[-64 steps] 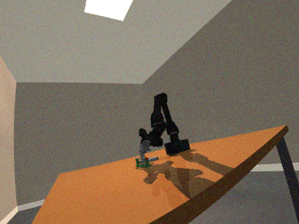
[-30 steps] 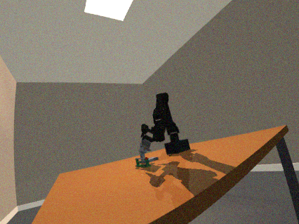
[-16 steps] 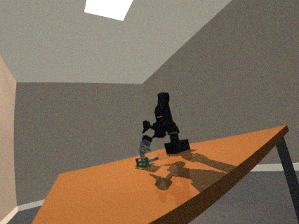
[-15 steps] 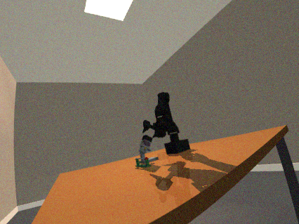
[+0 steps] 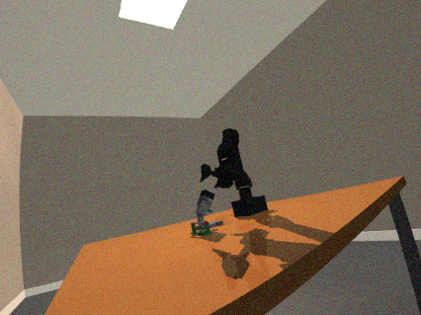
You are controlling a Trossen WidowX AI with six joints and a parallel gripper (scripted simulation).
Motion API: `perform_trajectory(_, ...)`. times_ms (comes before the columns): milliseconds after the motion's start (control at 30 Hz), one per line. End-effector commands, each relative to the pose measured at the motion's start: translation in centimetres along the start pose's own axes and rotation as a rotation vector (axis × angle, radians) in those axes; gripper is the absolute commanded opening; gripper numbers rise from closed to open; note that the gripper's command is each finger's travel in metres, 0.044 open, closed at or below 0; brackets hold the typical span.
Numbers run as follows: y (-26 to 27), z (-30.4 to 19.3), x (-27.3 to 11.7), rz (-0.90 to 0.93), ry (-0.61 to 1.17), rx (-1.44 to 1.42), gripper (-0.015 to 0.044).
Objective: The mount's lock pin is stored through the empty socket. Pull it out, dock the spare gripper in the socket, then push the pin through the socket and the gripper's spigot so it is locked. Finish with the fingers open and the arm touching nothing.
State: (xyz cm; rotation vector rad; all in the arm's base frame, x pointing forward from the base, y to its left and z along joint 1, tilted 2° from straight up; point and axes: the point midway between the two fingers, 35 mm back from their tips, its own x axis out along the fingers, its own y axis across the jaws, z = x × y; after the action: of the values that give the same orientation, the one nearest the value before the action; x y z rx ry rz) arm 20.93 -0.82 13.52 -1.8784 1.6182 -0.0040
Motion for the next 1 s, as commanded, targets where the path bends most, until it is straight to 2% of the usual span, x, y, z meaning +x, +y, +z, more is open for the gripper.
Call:
perform_trajectory(0, -0.5, -0.7, -0.3, -0.001, 0.000, 0.000, 0.0440)
perform_trajectory(400, -1.4, -2.7, -0.7, -0.018, -0.041, -0.007, 0.0440)
perform_trajectory(567, -1.0, -2.0, -0.5, -0.005, -0.027, -0.013, 0.0440)
perform_trajectory(667, -1.6, -0.9, -2.4, -0.033, -0.088, -0.005, 0.0361)
perform_trajectory(900, -2.0, 2.8, -11.8, -0.131, -0.373, -0.011, 0.0180)
perform_trajectory(967, -2.5, 3.3, -12.5, -0.134, -0.380, -0.012, 0.0180)
